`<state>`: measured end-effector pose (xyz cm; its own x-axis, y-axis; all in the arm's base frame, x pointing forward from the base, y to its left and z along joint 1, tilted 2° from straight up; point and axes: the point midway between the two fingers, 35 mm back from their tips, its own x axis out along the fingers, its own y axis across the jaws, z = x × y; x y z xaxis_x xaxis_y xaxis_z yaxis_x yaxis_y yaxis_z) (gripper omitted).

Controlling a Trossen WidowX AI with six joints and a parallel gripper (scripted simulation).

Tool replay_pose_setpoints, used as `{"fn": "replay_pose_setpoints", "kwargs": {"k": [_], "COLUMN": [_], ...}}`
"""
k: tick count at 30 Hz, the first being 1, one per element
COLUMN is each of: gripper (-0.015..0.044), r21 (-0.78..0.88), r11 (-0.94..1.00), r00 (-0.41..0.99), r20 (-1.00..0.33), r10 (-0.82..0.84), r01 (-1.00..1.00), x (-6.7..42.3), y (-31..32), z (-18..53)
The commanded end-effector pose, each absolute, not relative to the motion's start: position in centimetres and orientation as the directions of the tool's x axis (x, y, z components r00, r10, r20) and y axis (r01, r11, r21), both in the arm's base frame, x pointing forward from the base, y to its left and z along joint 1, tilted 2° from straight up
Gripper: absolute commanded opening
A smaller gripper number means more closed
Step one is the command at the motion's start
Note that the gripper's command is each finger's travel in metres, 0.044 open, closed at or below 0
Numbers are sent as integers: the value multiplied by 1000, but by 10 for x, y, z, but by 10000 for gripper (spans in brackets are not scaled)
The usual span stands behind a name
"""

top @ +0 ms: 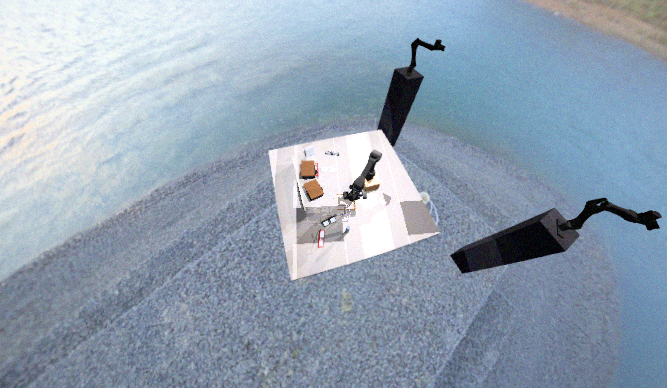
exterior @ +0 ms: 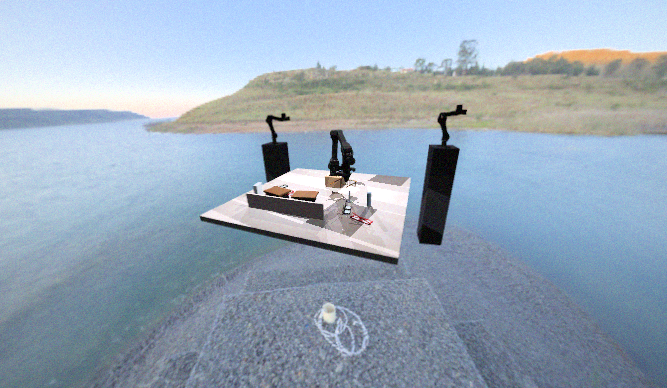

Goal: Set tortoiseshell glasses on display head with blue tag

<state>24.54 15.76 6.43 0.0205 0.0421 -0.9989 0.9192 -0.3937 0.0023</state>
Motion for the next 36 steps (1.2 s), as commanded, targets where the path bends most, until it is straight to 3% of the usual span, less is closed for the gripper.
{"fn": "replay_pose_setpoints", "kwargs": {"k": [1,19,36], "gripper": [0,0,0], "r21": [1,-10,-18], "r11": [-456,-797,-975], "r00": [22,24,23], "r20": [-999,-999,-999], "r10": [40,30,24], "r01": [890,603,220], "x": [251,274,271], "y": [145,60,-22], "z": [65,63,60]}}
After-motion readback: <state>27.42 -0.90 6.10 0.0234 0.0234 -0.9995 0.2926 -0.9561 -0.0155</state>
